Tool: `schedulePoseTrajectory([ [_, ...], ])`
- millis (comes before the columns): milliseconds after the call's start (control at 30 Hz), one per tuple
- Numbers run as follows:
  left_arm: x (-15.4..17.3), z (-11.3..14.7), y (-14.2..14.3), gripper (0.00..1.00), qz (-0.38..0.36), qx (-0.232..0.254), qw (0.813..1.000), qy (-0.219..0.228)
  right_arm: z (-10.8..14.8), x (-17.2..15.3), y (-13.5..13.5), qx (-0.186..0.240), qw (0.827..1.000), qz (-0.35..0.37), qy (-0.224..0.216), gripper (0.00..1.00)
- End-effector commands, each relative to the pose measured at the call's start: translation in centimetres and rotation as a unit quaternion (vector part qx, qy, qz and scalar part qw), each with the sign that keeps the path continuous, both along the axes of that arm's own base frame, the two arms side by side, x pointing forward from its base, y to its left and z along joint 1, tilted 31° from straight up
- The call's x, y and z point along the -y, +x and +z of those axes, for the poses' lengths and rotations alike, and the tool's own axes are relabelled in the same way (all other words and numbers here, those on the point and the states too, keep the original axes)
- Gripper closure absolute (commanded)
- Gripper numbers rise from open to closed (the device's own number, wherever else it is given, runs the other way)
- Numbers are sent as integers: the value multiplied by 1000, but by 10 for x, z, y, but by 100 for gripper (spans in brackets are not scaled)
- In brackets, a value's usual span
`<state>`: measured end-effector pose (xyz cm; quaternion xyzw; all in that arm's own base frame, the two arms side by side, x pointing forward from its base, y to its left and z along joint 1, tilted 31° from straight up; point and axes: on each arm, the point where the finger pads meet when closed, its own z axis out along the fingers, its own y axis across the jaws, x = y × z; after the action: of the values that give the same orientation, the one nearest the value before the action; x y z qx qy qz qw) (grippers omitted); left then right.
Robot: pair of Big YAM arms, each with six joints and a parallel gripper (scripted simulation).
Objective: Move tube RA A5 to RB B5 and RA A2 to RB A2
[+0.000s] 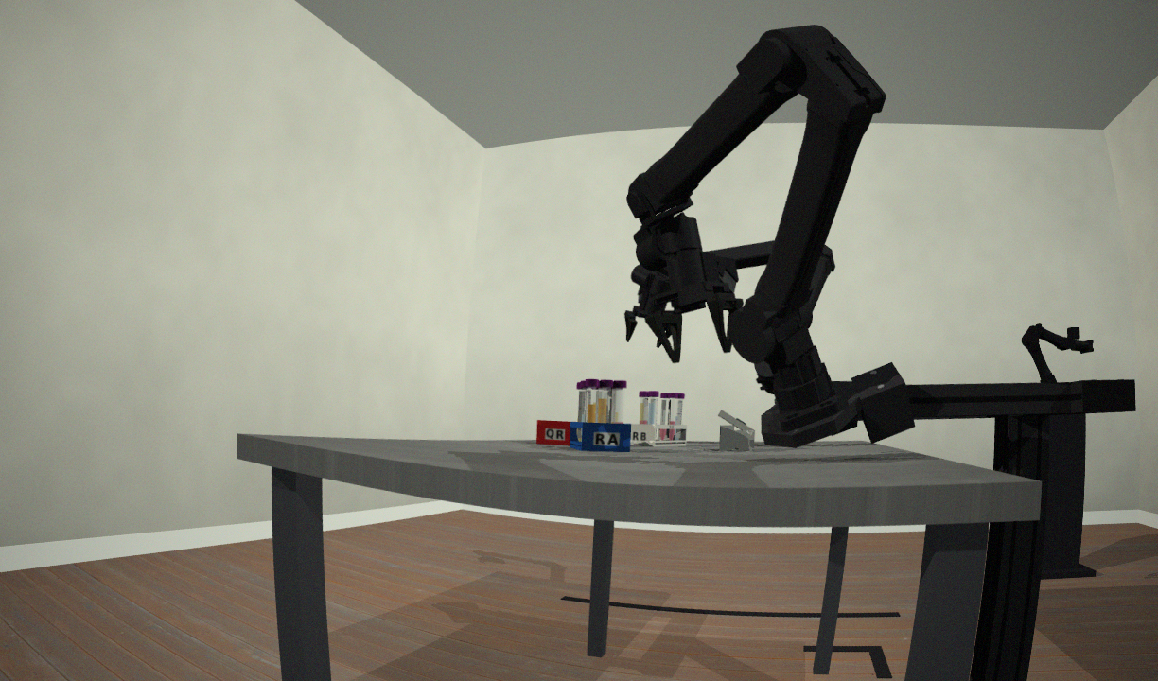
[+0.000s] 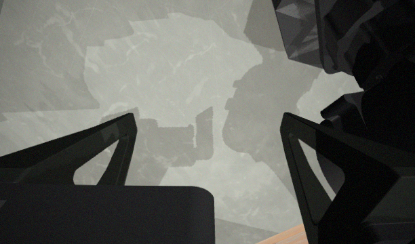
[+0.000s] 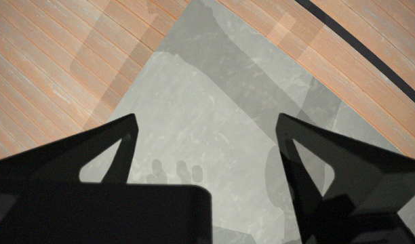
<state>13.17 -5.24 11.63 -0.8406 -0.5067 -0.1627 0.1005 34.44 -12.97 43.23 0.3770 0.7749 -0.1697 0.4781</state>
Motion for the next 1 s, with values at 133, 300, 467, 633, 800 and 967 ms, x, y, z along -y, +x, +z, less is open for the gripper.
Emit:
schedulePoseTrajectory([
  [133, 1, 2, 1, 0, 0, 2, 1000, -2, 5, 0, -1, 5, 1000, 0, -1, 0],
  [300, 1, 2, 1, 0, 0, 2, 1000, -2, 5, 0, -1, 5, 1000, 0, -1, 0],
  [467, 1, 2, 1, 0, 0, 2, 1000, -2, 5, 0, -1, 5, 1000, 0, -1, 0],
  [633, 6, 9, 6, 70, 0, 9, 1000, -10, 20, -13, 13, -15, 999, 43, 11, 70],
  [800, 6, 9, 6, 70, 0, 9, 1000, -10, -19, -32, 30, -25, 999, 39, 18, 70],
  [967, 6, 9, 6, 70, 0, 9, 1000, -10, -3, -38, 38, -51, 996, 67, 26, 70],
])
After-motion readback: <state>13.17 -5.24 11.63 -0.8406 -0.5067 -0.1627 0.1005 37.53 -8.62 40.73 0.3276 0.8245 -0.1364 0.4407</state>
